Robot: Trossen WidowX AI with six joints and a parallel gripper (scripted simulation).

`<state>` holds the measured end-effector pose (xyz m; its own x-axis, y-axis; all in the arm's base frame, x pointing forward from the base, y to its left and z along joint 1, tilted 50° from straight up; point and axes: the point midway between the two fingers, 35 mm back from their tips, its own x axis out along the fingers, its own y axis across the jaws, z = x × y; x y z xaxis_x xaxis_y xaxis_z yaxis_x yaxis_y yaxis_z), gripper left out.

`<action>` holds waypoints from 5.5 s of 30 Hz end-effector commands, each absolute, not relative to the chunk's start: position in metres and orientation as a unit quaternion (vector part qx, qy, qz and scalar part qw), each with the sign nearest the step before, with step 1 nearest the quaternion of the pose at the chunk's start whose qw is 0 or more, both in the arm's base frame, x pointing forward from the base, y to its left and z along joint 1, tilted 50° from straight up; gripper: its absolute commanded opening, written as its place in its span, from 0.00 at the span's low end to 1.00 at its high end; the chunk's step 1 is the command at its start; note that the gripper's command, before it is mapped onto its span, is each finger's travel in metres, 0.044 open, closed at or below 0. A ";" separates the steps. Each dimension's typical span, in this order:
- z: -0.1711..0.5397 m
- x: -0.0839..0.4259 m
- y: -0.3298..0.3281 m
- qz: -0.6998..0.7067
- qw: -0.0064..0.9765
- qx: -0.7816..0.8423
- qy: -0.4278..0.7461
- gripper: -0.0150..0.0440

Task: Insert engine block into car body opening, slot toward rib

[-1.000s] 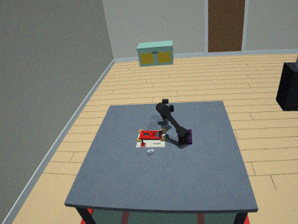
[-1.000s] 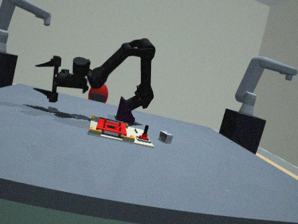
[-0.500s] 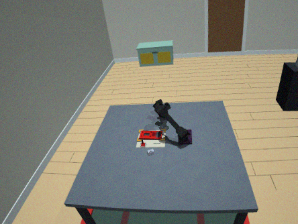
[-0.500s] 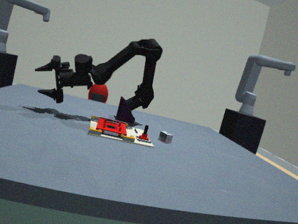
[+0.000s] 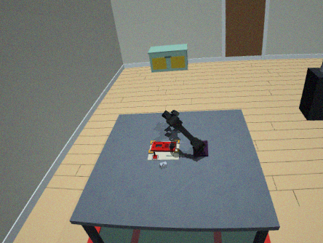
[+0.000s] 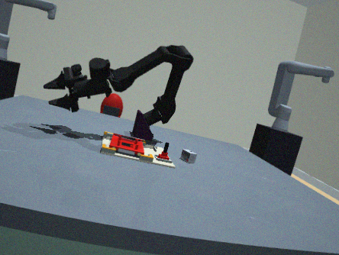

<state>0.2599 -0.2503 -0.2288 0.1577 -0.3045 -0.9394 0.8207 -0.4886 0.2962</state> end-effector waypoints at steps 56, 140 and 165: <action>-0.086 0.342 -0.121 0.044 0.751 0.142 0.643 1.00; 0.119 0.272 0.106 0.724 0.573 -0.371 0.095 1.00; 0.094 0.269 0.134 0.724 0.574 -0.371 0.094 1.00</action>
